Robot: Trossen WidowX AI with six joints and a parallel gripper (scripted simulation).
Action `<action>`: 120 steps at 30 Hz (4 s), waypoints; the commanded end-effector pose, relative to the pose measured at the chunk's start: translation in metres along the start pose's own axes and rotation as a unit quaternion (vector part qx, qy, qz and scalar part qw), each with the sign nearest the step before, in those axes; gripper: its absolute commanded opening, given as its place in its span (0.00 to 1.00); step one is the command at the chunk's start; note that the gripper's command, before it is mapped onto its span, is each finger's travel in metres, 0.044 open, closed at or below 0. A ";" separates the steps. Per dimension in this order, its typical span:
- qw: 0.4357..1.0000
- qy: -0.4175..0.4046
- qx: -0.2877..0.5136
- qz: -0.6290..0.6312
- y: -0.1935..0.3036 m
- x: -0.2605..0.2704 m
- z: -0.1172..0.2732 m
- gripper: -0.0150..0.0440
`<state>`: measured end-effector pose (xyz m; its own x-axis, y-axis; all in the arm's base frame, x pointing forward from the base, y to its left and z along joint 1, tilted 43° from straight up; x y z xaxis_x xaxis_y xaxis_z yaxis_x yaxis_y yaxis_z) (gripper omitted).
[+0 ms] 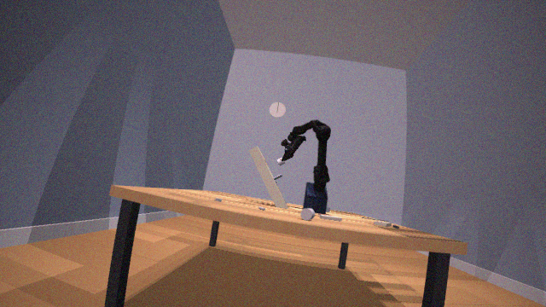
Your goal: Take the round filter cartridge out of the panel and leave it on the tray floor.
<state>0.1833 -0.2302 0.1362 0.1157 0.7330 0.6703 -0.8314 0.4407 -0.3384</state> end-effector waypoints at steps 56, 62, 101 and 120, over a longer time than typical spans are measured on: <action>0.661 0.386 -0.006 -0.644 0.274 -0.177 -0.014 0.25; 0.626 0.399 -0.003 -0.670 0.297 -0.171 -0.023 0.25; 0.626 0.396 -0.002 -0.672 0.334 -0.171 -0.085 0.88; 0.626 0.399 -0.003 -0.669 0.305 -0.174 -0.035 1.00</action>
<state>-0.0725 -0.2092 -0.1046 0.9431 -0.2752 -0.1867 0.3048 0.9398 0.1543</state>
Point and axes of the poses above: the point midway between the two fingers, 35 mm back from their tips, its own z axis back along the fingers, its own x axis across the jaws, y = z × x, the point moved 8 cm from there along z, back along the fingers, and after that the axes turned 1 degree about -z, right-handed, at the moved point
